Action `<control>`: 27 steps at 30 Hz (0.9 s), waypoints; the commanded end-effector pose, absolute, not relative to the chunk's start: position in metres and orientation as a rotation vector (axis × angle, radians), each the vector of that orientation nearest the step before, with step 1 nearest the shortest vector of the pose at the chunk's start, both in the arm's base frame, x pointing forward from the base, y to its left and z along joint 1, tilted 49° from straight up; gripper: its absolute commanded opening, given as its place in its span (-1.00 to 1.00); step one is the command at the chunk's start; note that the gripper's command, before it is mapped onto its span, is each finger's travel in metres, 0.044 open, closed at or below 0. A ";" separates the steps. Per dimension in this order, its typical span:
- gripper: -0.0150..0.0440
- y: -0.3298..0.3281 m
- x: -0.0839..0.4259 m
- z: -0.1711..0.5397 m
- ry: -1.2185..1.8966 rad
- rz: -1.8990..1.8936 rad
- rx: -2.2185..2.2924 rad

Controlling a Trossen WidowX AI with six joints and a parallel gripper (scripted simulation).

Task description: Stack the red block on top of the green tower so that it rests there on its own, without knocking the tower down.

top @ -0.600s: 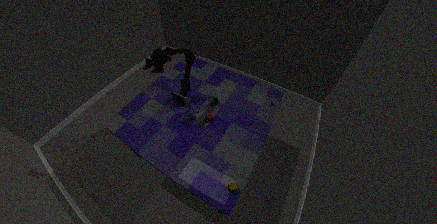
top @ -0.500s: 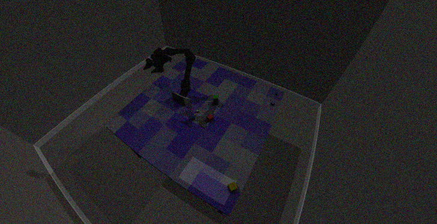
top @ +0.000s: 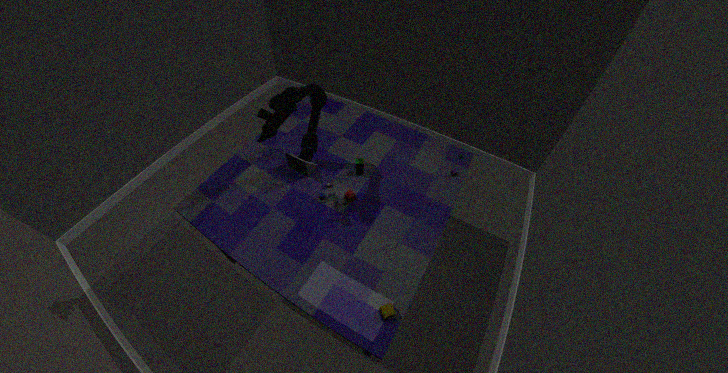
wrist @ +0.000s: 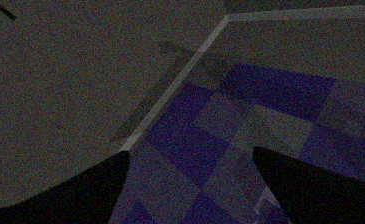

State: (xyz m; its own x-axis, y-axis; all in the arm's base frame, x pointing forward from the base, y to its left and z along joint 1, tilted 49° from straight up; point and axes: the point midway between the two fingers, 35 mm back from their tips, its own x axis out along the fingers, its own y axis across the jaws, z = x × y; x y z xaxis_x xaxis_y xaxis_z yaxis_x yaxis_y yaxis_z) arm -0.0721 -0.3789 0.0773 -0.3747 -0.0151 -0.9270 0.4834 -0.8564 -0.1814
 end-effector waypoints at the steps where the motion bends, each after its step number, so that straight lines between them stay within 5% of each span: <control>1: 1.00 -0.380 -0.013 0.061 0.879 -1.983 1.539; 13: 1.00 -0.360 0.087 0.037 1.213 -1.509 1.472; 27: 1.00 -0.259 0.249 0.022 1.549 -0.385 1.217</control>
State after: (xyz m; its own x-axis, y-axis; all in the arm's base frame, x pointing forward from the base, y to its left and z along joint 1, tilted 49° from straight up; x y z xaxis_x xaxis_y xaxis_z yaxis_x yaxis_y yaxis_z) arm 0.2139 -0.2893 0.0228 0.0709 0.3958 -0.9156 0.9362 0.2904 0.1980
